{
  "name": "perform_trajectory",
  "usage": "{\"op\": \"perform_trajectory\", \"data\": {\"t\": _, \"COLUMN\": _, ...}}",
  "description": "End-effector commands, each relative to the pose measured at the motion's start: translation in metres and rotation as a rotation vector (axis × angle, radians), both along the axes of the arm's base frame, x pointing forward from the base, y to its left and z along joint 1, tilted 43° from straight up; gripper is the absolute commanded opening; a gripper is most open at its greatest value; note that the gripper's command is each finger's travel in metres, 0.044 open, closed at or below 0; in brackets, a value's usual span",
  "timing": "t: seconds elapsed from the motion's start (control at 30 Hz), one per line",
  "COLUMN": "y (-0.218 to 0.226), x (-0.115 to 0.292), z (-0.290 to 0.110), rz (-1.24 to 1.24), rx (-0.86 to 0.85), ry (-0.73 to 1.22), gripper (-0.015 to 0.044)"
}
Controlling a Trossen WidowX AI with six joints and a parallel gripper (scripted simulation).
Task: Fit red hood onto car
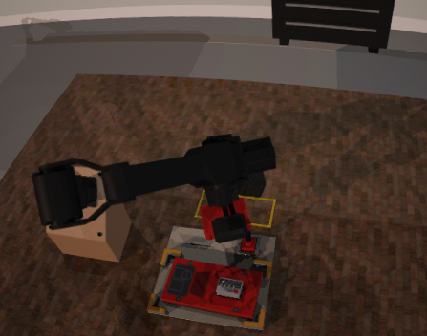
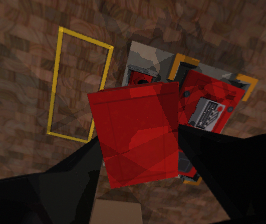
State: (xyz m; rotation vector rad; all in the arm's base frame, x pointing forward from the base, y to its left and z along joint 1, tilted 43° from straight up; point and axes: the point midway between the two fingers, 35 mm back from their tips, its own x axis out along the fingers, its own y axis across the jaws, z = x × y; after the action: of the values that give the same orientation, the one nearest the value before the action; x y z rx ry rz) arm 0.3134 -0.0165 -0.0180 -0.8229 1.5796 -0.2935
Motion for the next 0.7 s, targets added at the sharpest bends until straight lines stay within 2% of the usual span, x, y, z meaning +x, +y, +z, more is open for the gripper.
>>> {"op": "perform_trajectory", "data": {"t": 0.0, "y": -0.02, "x": 0.008, "z": 0.018, "rz": -0.069, "rx": -0.004, "ry": -0.064, "gripper": 0.0}}
{"op": "perform_trajectory", "data": {"t": 0.47, "y": -0.089, "x": 0.019, "z": 0.086, "rz": -0.318, "rx": -0.03, "ry": -0.29, "gripper": 0.0}}
{"op": "perform_trajectory", "data": {"t": 0.67, "y": -0.092, "x": 0.019, "z": 0.087, "rz": -0.329, "rx": -0.033, "ry": -0.3, "gripper": 0.0}}
